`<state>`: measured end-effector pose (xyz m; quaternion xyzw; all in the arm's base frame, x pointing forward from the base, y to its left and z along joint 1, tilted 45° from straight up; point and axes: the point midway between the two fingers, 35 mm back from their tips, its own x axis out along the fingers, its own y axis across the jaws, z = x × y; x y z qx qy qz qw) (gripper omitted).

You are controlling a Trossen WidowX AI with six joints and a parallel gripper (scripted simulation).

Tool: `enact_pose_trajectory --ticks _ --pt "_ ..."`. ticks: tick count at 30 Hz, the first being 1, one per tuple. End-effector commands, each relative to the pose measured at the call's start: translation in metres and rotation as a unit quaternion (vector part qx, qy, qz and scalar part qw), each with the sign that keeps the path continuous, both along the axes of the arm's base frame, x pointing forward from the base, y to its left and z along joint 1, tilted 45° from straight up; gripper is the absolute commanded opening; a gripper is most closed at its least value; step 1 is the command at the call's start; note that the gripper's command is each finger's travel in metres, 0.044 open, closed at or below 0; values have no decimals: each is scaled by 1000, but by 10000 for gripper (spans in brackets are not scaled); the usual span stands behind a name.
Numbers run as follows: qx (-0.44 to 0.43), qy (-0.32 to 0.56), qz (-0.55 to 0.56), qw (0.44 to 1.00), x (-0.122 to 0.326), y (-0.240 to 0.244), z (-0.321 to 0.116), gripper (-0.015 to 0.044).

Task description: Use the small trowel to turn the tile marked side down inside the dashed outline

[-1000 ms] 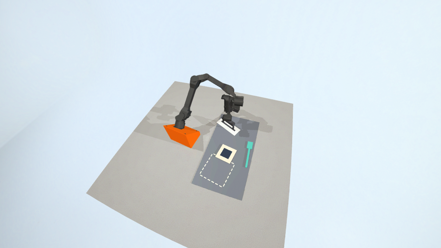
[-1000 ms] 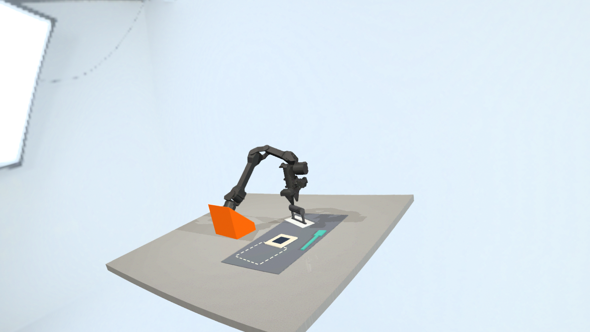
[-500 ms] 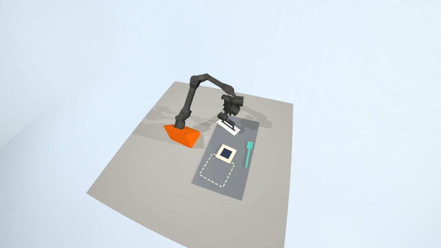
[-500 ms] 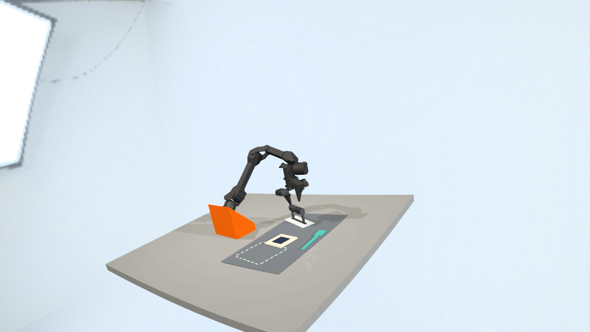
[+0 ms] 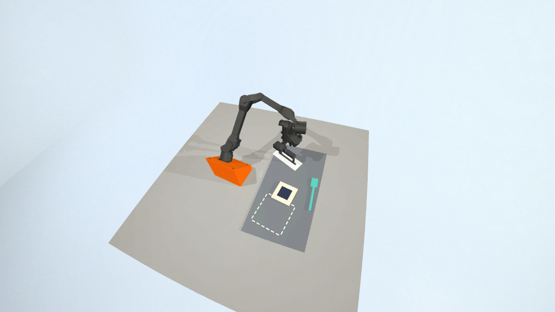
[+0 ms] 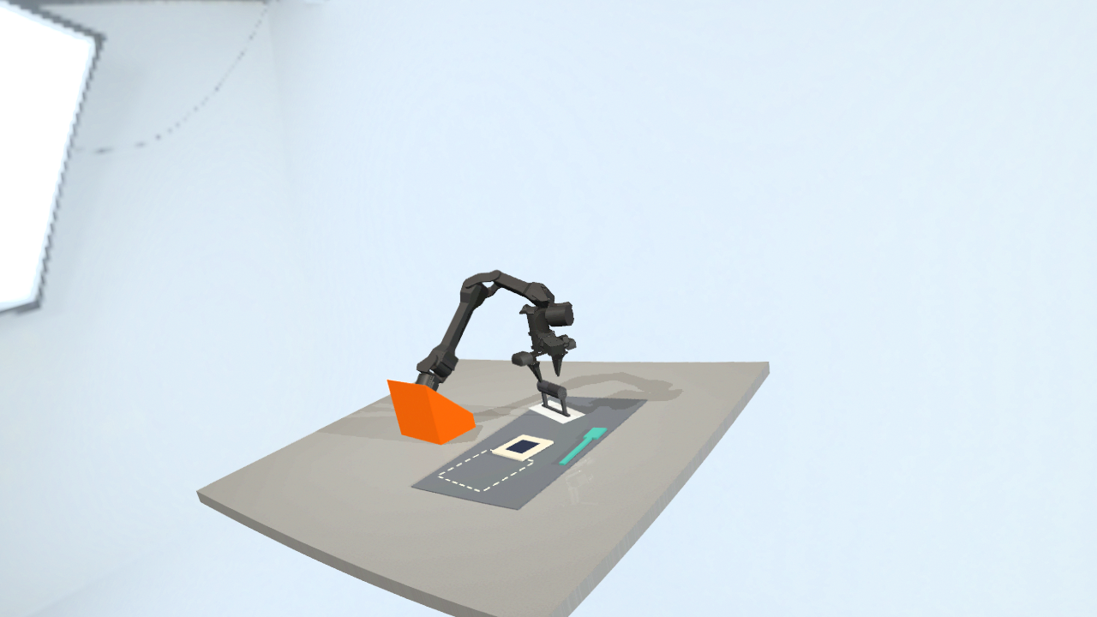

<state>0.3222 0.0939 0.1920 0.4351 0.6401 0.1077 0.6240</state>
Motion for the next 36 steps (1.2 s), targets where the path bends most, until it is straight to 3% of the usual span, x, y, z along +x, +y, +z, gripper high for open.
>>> enact_pose_trajectory --ticks 1,22,27,36 --pt "1 4 -2 1000 1 5 -5 270" --pt "1 4 -1 1000 6 26 -27 270" --pt "1 4 -1 1000 6 26 -27 139" --pt "1 4 -1 1000 6 26 -27 130"
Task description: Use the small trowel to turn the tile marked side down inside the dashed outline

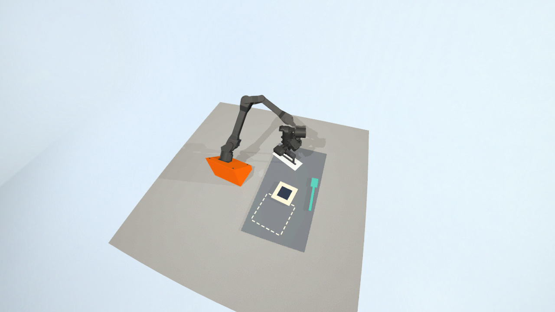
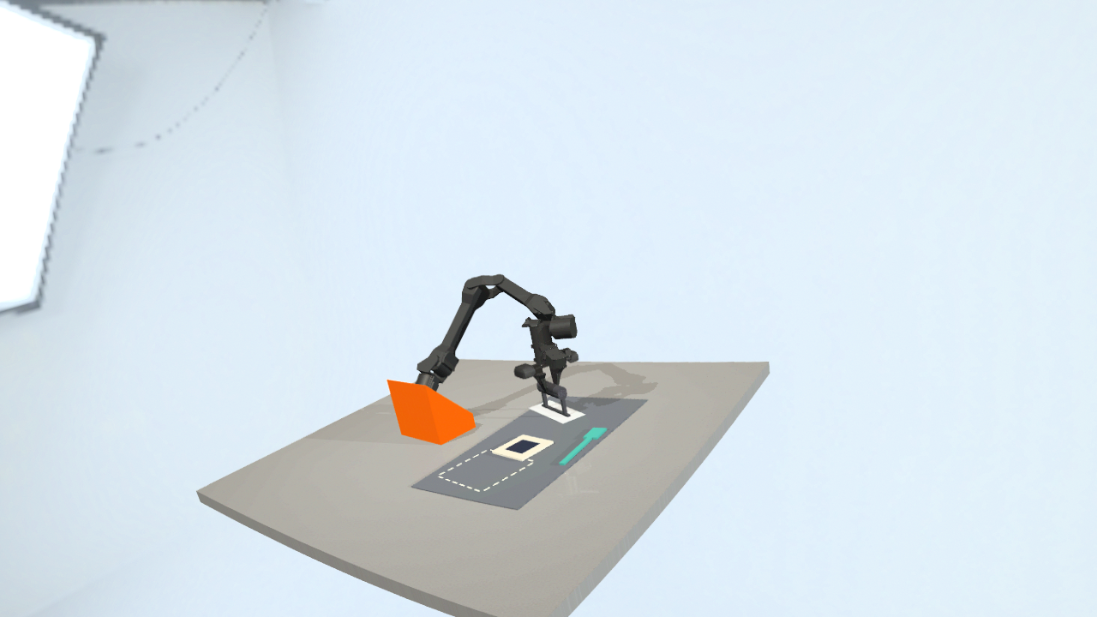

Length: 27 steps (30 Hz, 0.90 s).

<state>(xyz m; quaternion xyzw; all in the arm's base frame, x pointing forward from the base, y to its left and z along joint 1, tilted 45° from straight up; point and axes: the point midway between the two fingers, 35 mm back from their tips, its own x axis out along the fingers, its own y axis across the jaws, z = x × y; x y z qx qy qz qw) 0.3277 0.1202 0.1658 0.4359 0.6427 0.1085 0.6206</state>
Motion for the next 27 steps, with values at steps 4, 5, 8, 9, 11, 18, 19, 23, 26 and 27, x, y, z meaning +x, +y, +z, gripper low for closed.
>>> enact_pose_trajectory --ticks 4,5,8,9,11,18,19,23,26,27 --pt "-1 1 -2 1000 1 0 0 130" --pt "-1 1 -2 1000 1 0 0 130" --pt "-1 1 -2 1000 1 0 0 130" --pt "-1 1 -2 1000 1 0 0 130" --pt "-1 1 -2 1000 1 0 0 130" --pt "-9 -36 34 999 1 0 0 130" --pt "-11 -46 45 998 1 0 0 130" --pt "-20 -87 87 992 1 0 0 130" --pt "-27 -118 118 986 1 0 0 130" --pt "-29 -128 128 983 1 0 0 130"
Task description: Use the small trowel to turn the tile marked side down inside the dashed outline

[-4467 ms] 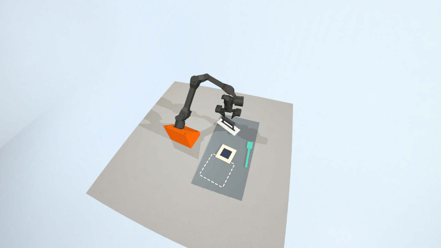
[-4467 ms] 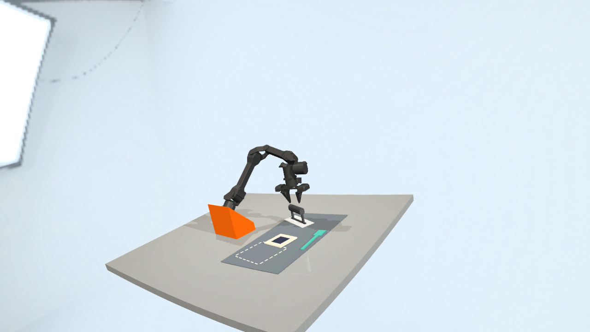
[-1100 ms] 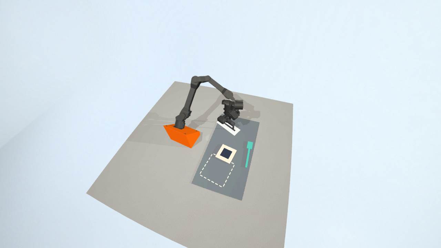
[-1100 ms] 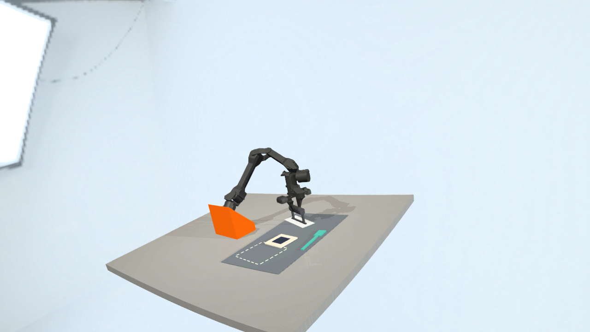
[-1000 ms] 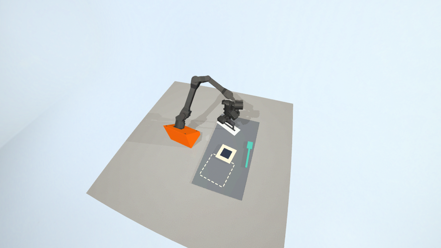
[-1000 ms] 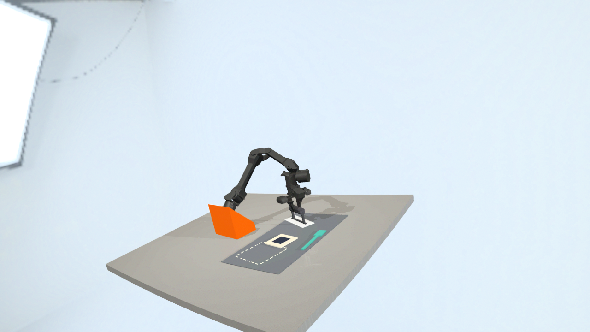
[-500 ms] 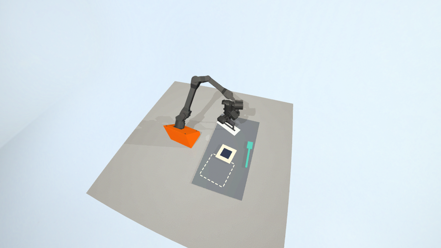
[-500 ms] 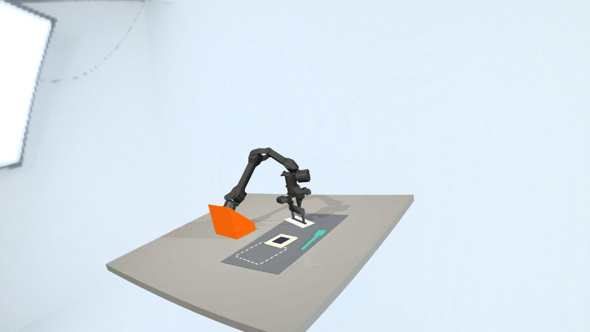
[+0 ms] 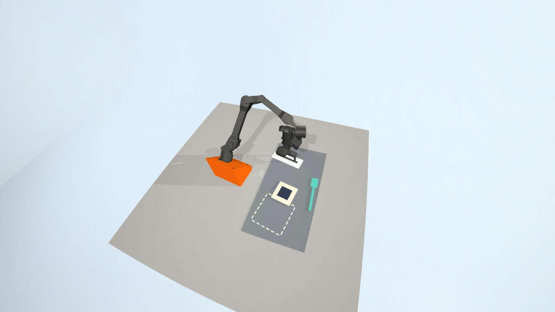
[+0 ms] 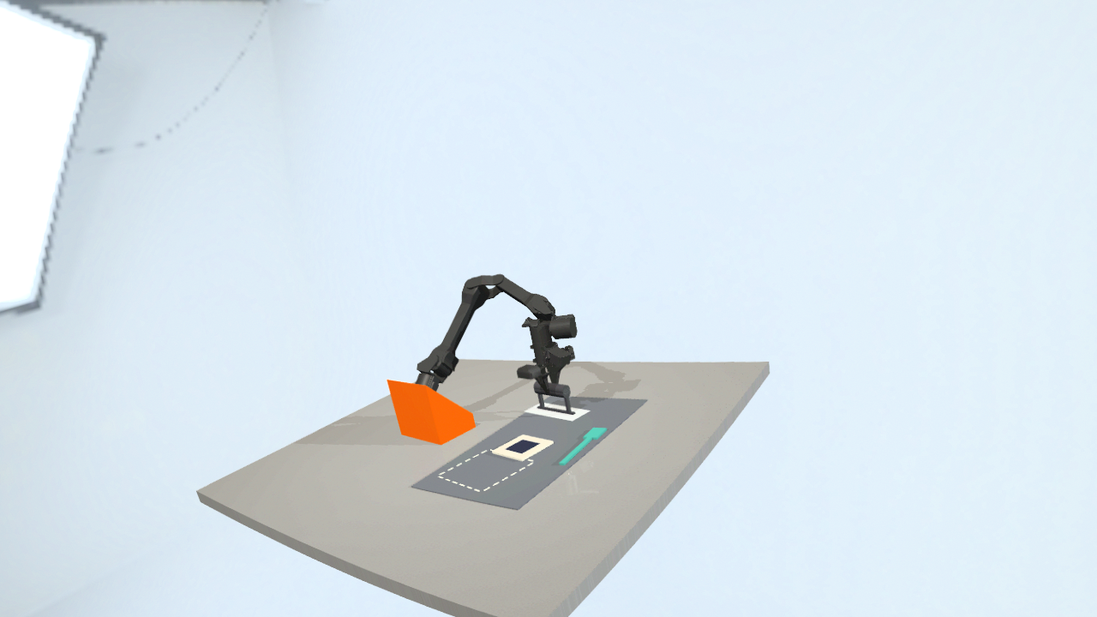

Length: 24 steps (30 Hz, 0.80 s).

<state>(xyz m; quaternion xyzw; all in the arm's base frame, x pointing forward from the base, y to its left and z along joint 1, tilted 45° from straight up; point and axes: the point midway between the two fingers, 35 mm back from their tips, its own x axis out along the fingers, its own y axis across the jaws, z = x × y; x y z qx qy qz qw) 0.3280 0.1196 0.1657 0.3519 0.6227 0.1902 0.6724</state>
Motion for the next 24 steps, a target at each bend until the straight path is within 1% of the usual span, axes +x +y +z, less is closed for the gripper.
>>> enact_pose_trajectory --ticks 1,12,24 --pt "-11 -48 49 998 0 1 0 130" --pt "-36 -161 163 973 0 1 0 130" --pt "-62 -278 282 916 0 1 0 130"
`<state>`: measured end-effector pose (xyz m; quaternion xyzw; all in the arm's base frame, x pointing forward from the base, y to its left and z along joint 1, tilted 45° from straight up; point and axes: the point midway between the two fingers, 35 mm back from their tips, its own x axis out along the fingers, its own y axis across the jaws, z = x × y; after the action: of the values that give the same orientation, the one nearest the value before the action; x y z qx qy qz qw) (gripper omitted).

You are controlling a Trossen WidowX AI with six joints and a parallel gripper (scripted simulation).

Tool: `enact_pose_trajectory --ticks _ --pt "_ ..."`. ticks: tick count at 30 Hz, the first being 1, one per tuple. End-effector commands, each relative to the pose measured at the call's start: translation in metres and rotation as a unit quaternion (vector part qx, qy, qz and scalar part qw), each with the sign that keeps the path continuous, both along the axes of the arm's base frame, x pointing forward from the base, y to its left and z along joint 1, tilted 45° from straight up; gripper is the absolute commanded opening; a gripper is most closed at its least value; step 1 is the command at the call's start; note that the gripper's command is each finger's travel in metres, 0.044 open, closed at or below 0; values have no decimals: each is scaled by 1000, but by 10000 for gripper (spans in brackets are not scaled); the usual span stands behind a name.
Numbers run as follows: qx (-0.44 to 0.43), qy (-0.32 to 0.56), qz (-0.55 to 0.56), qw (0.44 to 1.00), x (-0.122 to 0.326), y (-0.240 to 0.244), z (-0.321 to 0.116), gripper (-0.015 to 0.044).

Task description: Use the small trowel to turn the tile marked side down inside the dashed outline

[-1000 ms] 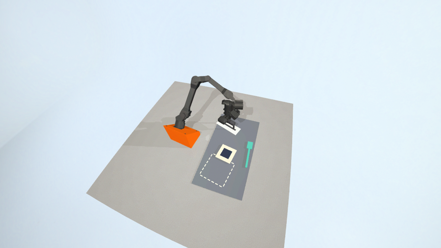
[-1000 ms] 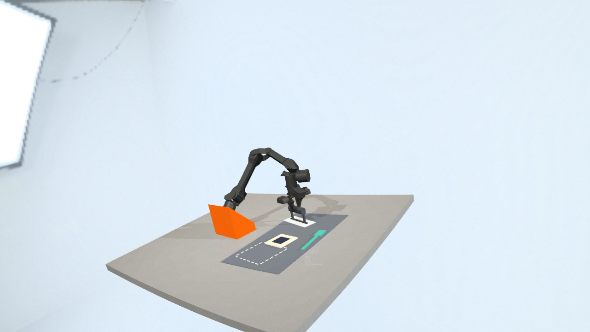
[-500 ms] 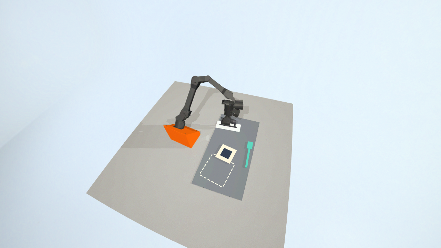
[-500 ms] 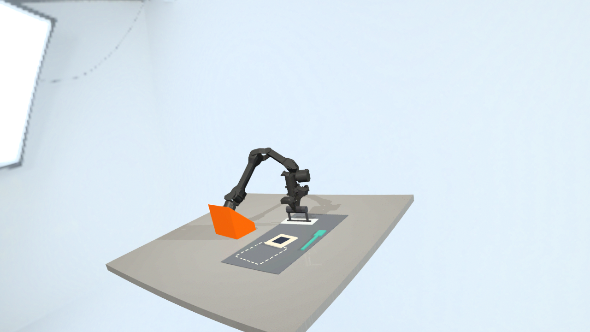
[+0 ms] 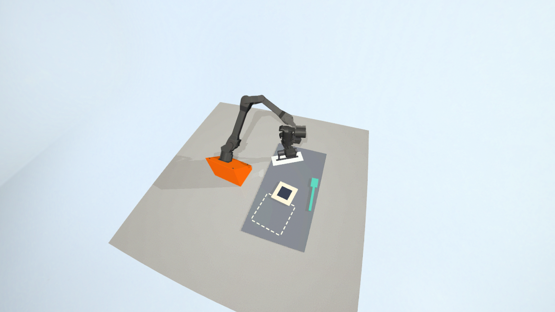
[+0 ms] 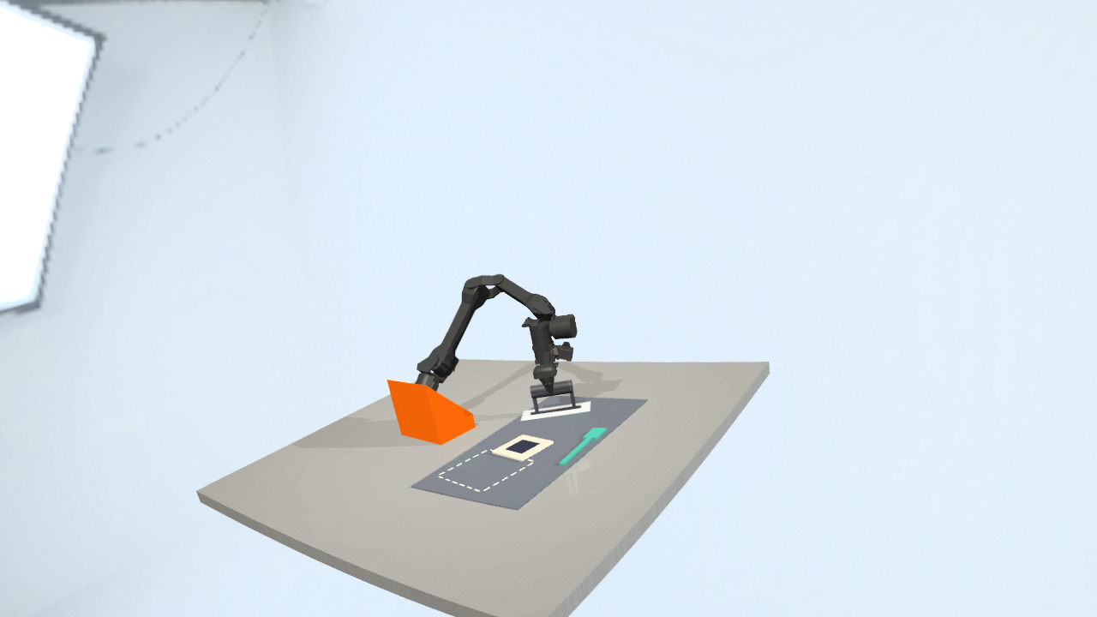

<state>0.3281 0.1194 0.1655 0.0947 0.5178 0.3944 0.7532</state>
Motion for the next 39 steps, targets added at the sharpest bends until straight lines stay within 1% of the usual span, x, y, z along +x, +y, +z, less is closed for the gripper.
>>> enact_pose_trajectory --ticks 1,5,14,19,20,39 --pt "-10 -49 50 997 0 1 0 130" --pt "-18 -84 85 993 0 1 0 130" --pt "-18 -85 87 992 0 1 0 130" --pt "-18 -85 87 992 0 1 0 261" --pt "-18 -85 87 992 0 1 0 270" --pt "-18 -85 87 992 0 -1 2 270"
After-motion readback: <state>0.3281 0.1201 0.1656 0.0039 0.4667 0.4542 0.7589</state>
